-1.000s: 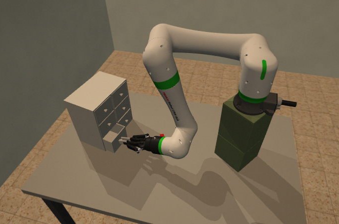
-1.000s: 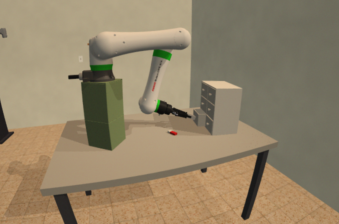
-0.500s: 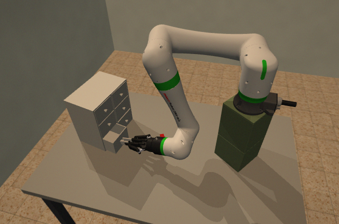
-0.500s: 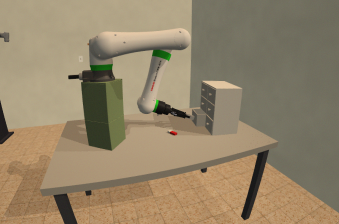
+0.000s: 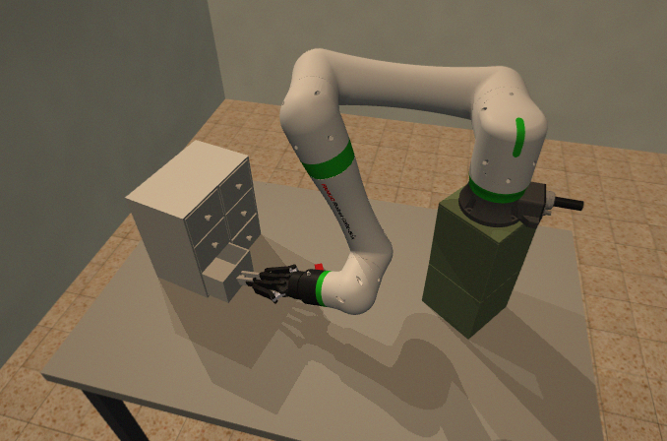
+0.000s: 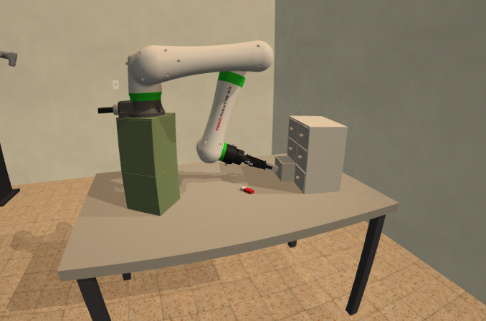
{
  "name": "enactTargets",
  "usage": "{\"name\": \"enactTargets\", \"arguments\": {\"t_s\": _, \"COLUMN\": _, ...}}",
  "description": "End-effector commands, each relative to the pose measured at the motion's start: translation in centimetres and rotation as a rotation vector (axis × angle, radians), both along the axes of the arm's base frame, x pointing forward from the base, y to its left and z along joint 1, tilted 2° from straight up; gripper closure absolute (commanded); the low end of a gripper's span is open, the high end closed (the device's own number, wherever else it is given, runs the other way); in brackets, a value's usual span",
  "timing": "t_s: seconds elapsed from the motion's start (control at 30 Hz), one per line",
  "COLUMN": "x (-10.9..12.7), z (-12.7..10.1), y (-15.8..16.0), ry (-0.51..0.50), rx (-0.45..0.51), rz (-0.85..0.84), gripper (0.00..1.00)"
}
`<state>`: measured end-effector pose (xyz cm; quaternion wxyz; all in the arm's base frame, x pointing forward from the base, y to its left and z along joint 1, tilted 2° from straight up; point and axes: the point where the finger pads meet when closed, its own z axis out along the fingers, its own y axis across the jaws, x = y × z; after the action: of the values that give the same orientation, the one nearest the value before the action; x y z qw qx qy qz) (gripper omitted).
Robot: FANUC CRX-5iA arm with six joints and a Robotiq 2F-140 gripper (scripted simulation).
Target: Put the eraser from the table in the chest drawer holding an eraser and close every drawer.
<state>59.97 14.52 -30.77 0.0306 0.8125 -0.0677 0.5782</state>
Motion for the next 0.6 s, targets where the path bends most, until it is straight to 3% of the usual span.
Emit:
{"name": "enactTargets", "arguments": {"t_s": 0.0, "x": -0.01, "z": 0.01, "y": 0.01, "ry": 0.000, "rx": 0.000, "rz": 0.000, "gripper": 0.92}}
{"name": "enactTargets", "arguments": {"t_s": 0.23, "x": -0.01, "z": 0.01, "y": 0.01, "ry": 0.000, "rx": 0.000, "rz": 0.000, "gripper": 0.92}}
{"name": "enactTargets", "arguments": {"t_s": 0.57, "x": -0.01, "z": 0.01, "y": 0.01, "ry": 0.000, "rx": 0.000, "rz": 0.000, "gripper": 0.80}}
